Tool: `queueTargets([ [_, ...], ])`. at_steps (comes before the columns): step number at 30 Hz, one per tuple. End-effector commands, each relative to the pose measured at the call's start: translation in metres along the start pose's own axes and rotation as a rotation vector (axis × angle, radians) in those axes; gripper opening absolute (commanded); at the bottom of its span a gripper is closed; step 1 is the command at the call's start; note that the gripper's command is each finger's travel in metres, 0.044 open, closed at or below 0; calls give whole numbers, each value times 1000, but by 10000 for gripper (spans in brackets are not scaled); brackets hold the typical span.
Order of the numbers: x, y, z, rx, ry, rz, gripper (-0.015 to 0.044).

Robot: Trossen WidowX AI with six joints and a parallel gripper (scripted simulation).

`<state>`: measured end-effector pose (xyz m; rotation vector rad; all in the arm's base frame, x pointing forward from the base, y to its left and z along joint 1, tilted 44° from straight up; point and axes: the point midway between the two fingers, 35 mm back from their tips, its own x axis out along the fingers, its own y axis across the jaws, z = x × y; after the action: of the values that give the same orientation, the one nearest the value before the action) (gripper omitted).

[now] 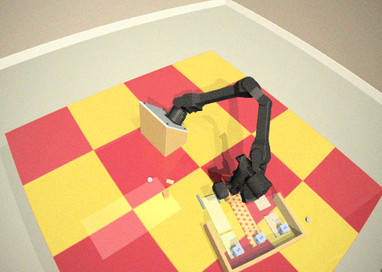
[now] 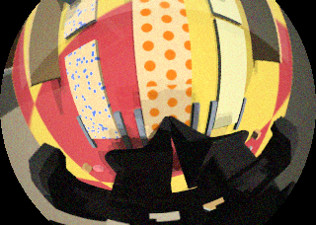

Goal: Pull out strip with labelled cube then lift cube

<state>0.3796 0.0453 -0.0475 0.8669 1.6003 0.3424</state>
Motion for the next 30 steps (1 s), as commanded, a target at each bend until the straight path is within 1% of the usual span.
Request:
queueTargets([
  [1,1,1,0,3,2,4,0],
  [30,4,1,1,3,2,4,0],
])
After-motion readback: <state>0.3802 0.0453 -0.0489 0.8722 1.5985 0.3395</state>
